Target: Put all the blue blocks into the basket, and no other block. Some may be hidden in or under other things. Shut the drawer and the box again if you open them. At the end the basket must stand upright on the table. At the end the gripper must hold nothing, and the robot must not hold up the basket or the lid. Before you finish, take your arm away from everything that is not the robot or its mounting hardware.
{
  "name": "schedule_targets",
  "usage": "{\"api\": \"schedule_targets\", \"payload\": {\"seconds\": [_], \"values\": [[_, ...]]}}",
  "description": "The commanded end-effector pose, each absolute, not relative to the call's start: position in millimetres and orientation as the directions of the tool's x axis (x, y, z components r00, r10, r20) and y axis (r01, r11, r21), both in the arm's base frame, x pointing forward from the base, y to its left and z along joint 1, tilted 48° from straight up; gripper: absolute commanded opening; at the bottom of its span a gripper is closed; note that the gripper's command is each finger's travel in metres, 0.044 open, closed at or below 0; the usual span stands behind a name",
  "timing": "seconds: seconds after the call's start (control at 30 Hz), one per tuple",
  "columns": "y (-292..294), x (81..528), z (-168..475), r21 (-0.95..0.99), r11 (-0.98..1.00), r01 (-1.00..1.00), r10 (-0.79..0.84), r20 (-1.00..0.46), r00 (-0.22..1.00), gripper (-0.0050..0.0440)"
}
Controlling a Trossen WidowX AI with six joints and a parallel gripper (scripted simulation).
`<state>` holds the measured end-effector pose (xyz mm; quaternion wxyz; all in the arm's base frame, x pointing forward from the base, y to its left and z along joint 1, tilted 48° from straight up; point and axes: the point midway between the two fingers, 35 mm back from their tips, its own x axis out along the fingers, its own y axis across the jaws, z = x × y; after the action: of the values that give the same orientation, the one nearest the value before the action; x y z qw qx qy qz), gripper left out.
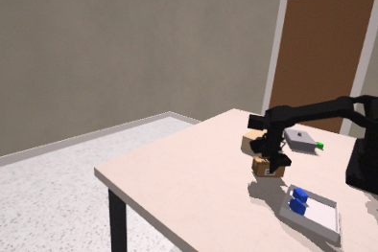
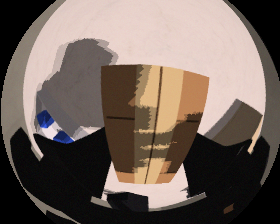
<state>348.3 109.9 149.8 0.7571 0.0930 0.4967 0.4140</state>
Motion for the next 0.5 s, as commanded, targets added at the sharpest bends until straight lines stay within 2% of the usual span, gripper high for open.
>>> {"api": "schedule_targets", "payload": {"seconds": [0.0,0.47], "values": [[105,349,157,0.546,0.638,-0.543,0.721,-0.671,0.172,0.0],[53,336,207,0.546,0.638,-0.543,0.721,-0.671,0.172,0.0]]}}
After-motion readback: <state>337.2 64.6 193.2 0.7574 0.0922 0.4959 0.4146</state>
